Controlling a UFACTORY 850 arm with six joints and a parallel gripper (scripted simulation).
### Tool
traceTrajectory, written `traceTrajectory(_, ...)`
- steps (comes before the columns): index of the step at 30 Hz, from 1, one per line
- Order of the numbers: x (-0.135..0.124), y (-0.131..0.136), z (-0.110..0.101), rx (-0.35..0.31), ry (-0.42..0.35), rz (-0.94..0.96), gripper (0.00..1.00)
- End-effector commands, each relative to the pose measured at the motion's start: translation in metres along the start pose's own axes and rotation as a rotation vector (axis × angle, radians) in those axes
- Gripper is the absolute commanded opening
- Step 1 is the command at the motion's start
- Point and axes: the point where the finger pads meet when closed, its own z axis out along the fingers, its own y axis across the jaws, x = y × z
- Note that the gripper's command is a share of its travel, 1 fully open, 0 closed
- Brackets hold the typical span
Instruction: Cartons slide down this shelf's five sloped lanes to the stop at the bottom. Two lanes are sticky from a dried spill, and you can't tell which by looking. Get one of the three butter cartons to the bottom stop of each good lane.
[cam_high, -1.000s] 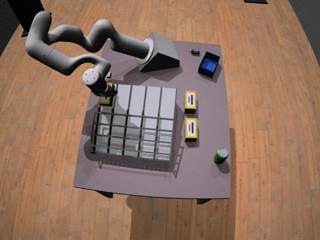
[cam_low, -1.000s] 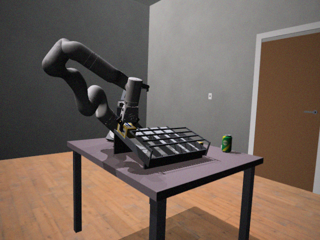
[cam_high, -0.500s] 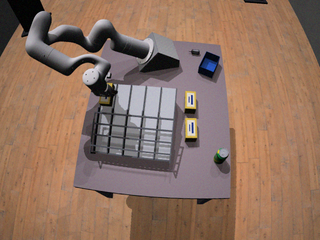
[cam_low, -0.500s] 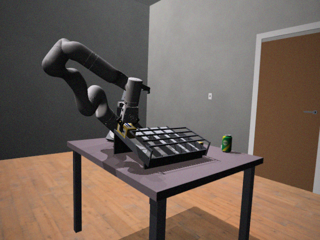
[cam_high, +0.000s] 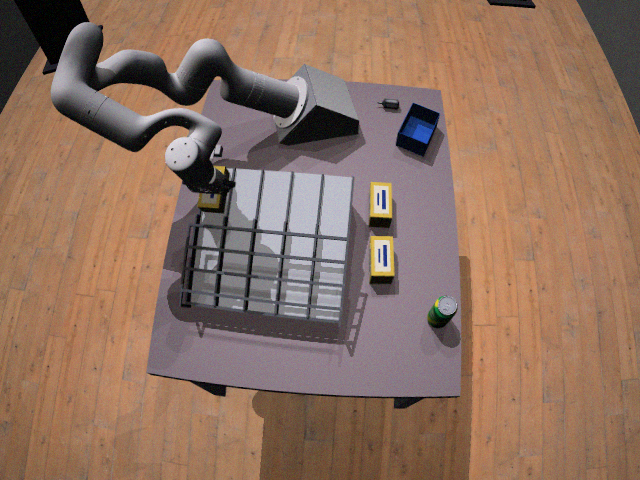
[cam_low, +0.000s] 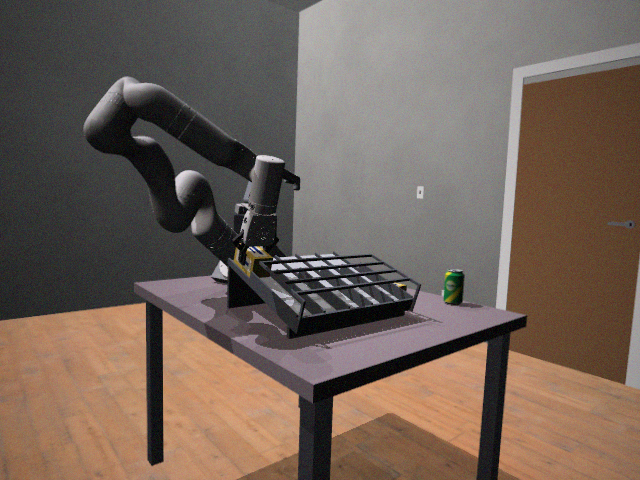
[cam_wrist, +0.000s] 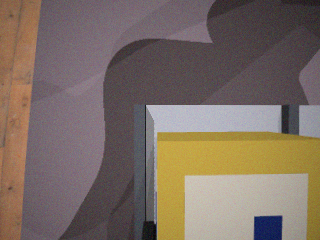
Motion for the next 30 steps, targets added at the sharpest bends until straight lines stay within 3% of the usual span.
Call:
traceTrajectory(1,-0.0010,0.0005,0.0002,-0.001,-0.001,0.000,0.00)
traceTrajectory(16,-0.0010,0.0005,0.0002,-0.001,-0.001,0.000,0.00)
traceTrajectory(17,-0.0010,0.0005,0.0002,-0.001,-0.001,0.000,0.75)
traceTrajectory(30,-0.0010,0.0005,0.0002,-0.001,-0.001,0.000,0.75)
